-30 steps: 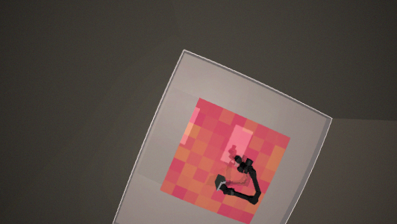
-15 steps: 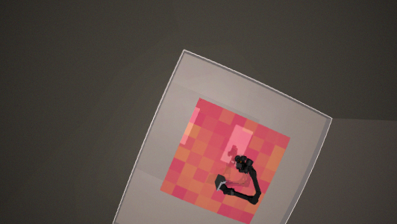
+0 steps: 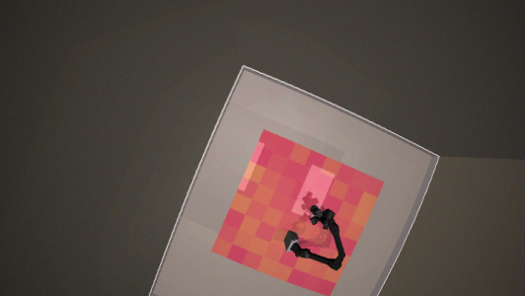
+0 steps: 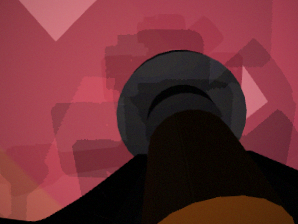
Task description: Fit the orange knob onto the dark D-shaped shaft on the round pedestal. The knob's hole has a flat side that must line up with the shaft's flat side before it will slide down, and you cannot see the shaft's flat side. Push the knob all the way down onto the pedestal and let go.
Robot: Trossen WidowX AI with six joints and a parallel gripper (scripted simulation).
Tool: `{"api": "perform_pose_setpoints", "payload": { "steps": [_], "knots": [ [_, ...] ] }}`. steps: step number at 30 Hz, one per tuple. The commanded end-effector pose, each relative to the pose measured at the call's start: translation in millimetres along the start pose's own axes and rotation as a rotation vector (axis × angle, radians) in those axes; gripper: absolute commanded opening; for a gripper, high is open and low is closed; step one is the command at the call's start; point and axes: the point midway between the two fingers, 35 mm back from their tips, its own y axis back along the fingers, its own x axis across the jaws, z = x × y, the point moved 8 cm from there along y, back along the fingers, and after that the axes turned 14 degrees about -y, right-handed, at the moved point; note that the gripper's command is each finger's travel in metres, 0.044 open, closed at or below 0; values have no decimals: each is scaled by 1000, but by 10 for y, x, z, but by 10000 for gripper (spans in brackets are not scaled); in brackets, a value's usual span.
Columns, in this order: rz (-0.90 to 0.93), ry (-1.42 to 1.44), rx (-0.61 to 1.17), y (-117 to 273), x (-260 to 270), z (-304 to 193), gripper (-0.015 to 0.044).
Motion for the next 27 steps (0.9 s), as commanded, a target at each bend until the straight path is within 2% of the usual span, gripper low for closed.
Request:
{"api": "perform_pose_setpoints", "payload": {
  "steps": [1,14,27],
  "knots": [
    [-4,-373,-6,31,2,29,0],
    [-2,-1162,-7,0,48,19,0],
    [-1,-1173,-7,24,60,0,0]
  ]
}}
